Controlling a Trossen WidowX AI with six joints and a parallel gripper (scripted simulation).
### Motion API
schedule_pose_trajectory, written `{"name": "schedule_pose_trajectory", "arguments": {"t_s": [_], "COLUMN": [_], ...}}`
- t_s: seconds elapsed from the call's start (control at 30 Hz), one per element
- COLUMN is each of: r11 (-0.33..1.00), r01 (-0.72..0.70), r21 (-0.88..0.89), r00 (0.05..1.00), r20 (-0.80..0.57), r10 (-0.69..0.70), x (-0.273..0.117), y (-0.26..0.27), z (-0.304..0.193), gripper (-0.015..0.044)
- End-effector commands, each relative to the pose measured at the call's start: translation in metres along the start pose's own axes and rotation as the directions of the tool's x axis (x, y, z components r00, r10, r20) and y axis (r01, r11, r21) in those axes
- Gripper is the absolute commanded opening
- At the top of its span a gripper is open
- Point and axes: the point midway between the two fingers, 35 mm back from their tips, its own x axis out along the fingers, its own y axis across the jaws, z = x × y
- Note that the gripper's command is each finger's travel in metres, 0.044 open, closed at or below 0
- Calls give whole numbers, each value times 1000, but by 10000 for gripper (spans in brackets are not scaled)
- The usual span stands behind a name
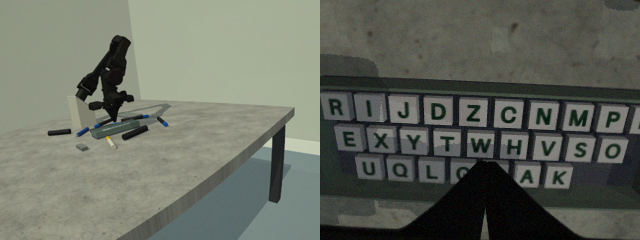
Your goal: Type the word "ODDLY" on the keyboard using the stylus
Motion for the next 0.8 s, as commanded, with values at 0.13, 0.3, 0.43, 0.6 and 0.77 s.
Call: {"name": "schedule_pose_trajectory", "arguments": {"t_s": [0.13,0.3,0.43,0.6,0.77], "r11": [1000,1000,1000,1000,1000], "r01": [4,3,3,3,2], "r21": [-5,-5,-5,-5,-4], "r00": [1000,1000,1000,1000,1000], "r20": [3,3,3,3,2], "r10": [-4,-3,-3,-3,-2], "x": [-1,-1,-1,-1,0], "y": [-56,-67,-67,-62,-40], "z": [2,1,1,-4,-30], "gripper": [0,0,0,0,0]}}
